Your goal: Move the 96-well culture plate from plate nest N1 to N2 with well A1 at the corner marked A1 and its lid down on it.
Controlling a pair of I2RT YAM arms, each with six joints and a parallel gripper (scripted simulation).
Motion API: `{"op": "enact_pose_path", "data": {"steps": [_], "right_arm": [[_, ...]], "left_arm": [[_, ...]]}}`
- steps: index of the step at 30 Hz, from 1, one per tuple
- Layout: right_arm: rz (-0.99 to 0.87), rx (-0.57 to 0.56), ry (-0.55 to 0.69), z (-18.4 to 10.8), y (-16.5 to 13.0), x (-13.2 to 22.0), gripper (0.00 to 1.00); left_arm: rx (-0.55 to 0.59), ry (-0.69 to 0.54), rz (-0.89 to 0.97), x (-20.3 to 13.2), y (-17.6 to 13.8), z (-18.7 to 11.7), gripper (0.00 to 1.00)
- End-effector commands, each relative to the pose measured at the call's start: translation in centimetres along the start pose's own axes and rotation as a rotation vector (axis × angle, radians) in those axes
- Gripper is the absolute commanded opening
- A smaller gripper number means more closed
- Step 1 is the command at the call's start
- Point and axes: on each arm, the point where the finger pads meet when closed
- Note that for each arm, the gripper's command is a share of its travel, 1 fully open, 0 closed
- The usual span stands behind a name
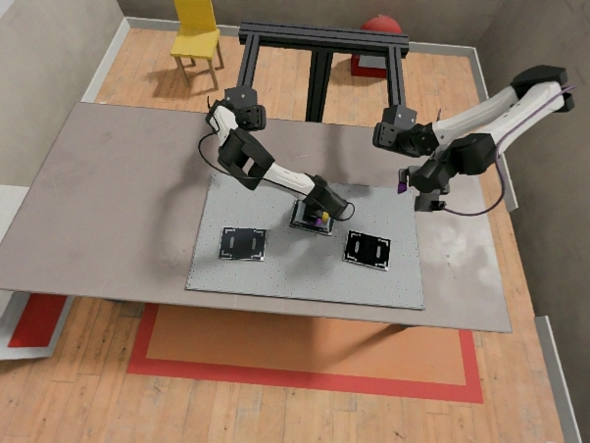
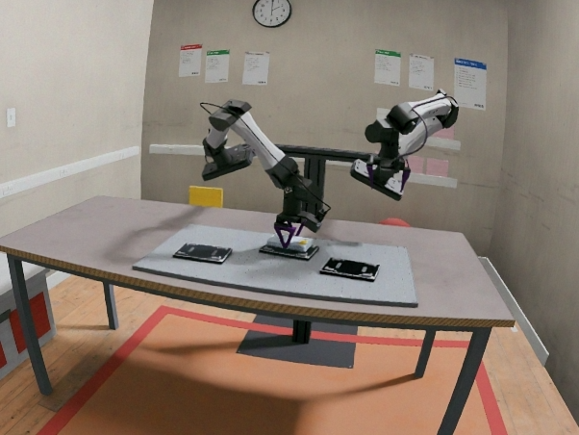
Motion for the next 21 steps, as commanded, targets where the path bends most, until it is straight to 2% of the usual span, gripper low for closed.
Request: {"op": "enact_pose_path", "data": {"steps": [1,21], "right_arm": [[0.005,0.004,0.001,0.87,0.18,-0.24,0.00],[0.008,0.004,0.001,1.24,0.15,-0.24,0.00]], "left_arm": [[-0.006,-0.015,-0.008,-0.21,0.23,-0.13,1.00],[-0.006,-0.015,-0.008,-0.21,0.23,-0.13,1.00]]}}
Point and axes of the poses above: on each arm, the point where the finger pads meet when closed, its own z axis out along the fingers, its own x axis across the jaws, y = z × x, and after that the axes turned 11 degrees about -z, right-handed
